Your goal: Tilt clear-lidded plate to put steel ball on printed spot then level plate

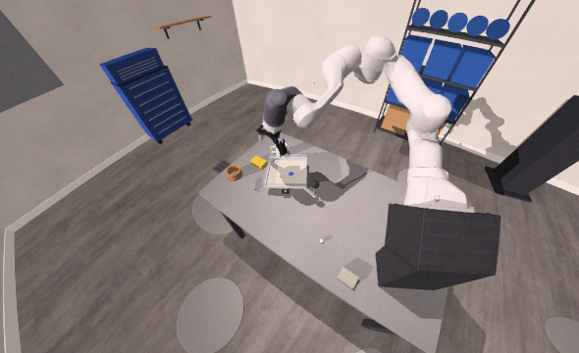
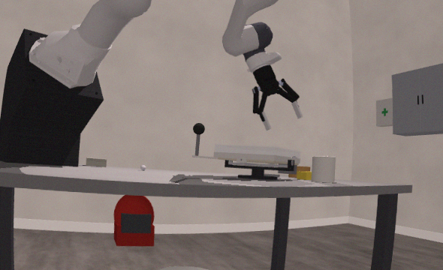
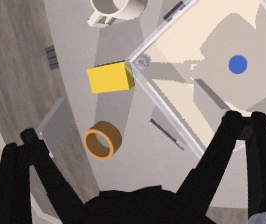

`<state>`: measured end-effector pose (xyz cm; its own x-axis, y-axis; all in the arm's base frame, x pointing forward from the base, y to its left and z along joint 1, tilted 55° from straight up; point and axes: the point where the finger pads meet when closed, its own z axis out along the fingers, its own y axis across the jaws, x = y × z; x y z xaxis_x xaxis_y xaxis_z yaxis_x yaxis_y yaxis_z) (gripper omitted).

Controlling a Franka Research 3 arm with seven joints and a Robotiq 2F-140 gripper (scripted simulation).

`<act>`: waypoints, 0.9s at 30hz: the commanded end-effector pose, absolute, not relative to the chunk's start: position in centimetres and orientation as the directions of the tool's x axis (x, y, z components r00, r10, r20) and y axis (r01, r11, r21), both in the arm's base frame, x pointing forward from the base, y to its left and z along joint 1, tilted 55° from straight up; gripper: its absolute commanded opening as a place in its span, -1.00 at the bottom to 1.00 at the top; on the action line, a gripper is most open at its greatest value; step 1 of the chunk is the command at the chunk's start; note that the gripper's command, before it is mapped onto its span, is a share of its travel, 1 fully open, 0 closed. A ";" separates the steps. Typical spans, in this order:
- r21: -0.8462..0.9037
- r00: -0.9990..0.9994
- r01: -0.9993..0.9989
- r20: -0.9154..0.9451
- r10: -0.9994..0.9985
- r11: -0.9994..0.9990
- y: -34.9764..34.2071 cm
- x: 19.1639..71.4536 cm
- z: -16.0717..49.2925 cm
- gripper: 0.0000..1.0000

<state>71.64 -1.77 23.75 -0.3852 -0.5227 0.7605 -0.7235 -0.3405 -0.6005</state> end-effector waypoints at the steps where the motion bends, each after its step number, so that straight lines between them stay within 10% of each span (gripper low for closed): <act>1: -0.610 -0.392 -0.721 0.750 -0.533 -0.329 -1.7 71.5 23.5 1.00; 27: -0.607 -0.378 -0.751 0.719 -0.583 -0.262 -0.8 67.3 20.5 1.00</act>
